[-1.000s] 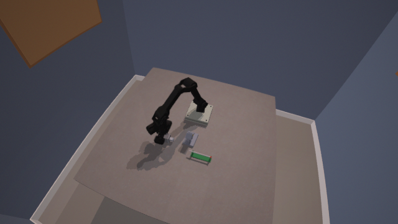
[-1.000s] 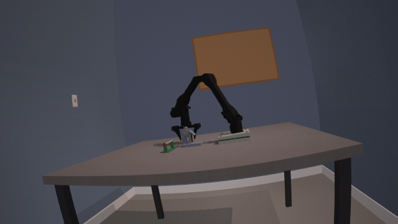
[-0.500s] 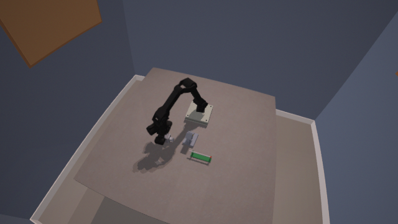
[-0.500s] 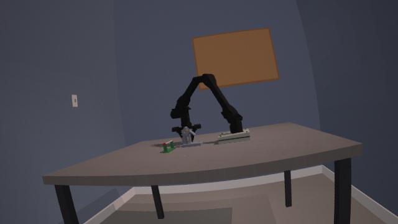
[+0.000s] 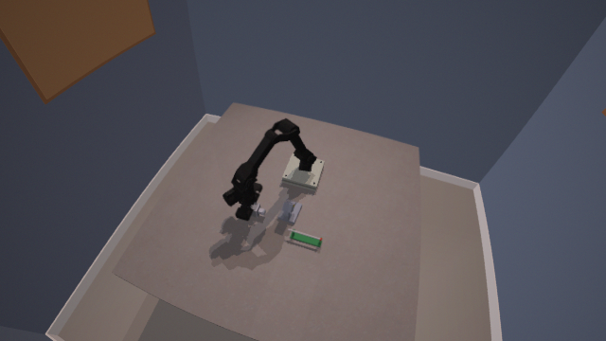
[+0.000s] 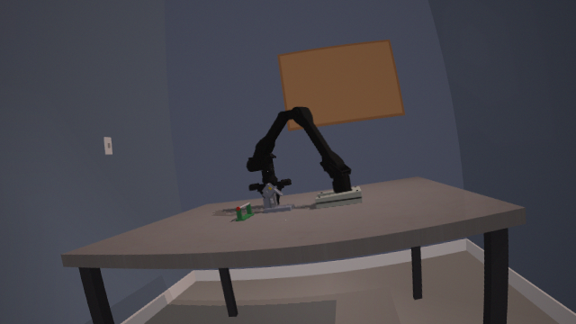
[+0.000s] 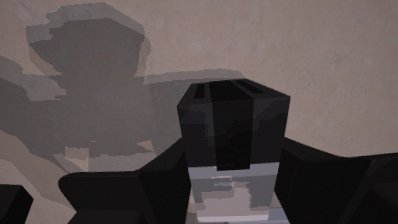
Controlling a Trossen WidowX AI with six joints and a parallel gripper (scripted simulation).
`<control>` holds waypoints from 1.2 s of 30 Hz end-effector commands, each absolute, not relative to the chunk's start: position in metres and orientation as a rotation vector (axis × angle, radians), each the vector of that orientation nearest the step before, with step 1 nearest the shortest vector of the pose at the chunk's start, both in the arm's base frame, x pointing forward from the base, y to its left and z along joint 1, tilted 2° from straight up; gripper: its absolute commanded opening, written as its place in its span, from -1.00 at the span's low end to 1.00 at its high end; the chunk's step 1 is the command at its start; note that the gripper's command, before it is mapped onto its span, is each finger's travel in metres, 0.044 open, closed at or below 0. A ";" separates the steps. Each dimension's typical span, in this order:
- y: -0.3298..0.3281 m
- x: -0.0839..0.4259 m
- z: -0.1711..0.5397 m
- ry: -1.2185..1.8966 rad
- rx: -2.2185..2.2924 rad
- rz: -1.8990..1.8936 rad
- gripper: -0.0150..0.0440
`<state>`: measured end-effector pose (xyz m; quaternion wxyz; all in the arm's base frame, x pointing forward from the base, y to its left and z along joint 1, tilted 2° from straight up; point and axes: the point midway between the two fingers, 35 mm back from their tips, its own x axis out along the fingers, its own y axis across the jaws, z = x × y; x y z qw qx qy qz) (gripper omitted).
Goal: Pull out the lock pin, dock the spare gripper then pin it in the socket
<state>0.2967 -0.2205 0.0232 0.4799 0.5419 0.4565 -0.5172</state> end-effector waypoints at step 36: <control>-0.215 0.295 0.064 0.743 1.753 -1.665 -0.49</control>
